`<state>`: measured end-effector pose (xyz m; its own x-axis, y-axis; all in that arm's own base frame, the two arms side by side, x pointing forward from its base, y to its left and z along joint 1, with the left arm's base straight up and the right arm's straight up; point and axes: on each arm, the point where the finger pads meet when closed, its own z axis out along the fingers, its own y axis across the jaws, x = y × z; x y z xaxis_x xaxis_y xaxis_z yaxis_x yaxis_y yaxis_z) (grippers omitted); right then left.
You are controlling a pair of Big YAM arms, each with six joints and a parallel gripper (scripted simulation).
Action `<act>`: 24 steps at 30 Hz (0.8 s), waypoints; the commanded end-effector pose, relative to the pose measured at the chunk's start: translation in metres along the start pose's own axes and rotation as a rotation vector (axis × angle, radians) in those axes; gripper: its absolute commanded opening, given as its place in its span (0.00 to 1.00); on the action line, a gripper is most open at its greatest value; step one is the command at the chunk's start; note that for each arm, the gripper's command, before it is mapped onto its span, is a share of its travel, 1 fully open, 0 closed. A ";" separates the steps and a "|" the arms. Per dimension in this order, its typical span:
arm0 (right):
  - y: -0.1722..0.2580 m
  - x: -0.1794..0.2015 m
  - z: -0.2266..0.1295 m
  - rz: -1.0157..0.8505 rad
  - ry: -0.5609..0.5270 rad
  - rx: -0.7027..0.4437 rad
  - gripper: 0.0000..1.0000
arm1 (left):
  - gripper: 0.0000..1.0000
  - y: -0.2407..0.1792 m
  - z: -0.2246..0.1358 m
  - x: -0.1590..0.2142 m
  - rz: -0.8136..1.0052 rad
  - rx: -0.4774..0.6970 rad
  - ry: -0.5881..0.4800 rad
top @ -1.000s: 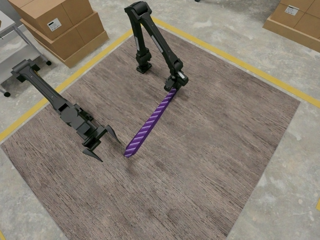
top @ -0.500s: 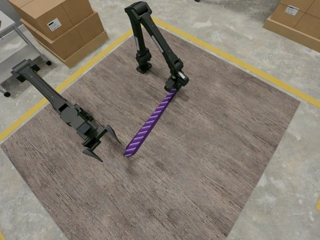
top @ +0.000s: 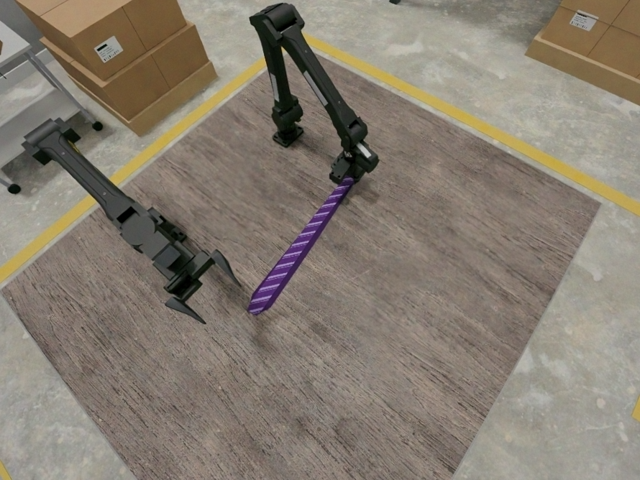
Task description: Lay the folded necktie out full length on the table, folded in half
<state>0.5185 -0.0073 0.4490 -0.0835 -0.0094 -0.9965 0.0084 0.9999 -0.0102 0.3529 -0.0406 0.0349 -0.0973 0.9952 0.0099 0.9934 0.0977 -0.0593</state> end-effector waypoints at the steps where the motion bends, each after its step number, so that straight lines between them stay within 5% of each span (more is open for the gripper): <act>1: 0.007 -0.032 -0.001 0.011 -0.063 -0.010 1.00 | 0.78 0.030 -0.020 -0.007 0.015 -0.059 -0.009; 24: 0.007 -0.032 -0.001 0.011 -0.063 -0.010 1.00 | 0.78 0.023 -0.030 -0.005 0.015 -0.059 -0.009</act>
<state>0.5185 -0.0073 0.4490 -0.0835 -0.0094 -0.9965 0.0085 0.9999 -0.0102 0.3559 -0.0409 0.0369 -0.0973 0.9952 0.0107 0.9932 0.0978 -0.0632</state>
